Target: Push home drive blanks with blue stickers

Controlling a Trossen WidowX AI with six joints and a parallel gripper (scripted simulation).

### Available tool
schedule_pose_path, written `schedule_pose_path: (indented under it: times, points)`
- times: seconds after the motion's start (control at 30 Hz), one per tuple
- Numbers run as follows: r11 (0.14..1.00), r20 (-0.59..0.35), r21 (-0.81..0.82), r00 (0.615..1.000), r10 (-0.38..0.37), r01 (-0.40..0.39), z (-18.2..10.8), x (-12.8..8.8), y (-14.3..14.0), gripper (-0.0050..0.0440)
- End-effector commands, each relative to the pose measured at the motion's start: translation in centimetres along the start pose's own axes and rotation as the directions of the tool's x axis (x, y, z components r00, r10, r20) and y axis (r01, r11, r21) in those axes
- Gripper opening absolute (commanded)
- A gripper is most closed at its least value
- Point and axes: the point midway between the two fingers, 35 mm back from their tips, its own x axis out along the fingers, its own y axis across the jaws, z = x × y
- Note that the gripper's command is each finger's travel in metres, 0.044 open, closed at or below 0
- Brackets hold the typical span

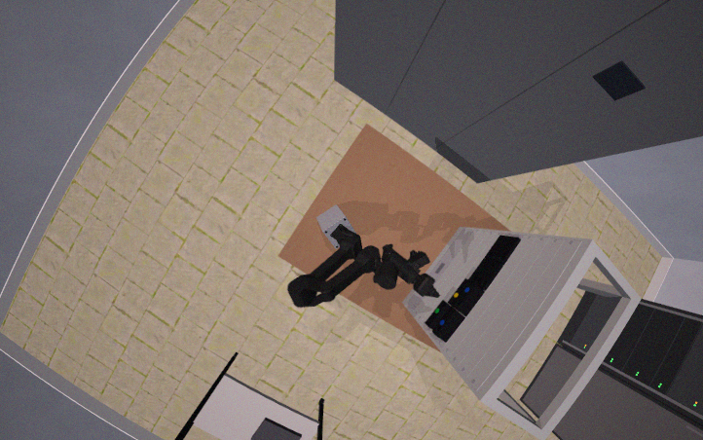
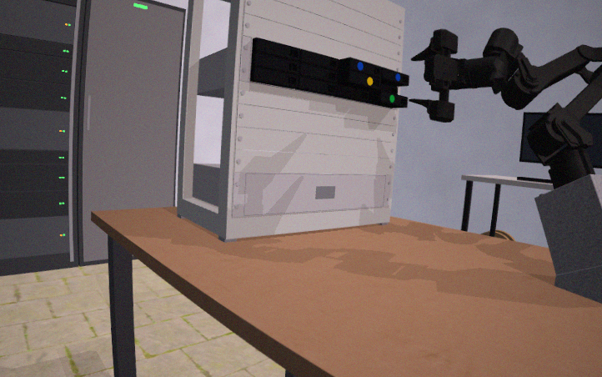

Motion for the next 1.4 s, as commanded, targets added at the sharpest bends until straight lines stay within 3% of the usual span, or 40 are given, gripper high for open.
schedule_pose_path:
  times: [0.0, 0.53, 1.37]
  points:
    - [1.000, -0.001, 0.006, 1.000, -0.010, 0.010, 0.0, 0.1, -0.4, 0.0440]
    - [1.000, -0.002, 0.006, 1.000, -0.011, 0.011, 0.2, 0.3, -0.6, 0.0440]
    - [1.000, -0.002, 0.006, 1.000, -0.011, 0.011, 4.4, 4.0, -3.1, 0.0440]
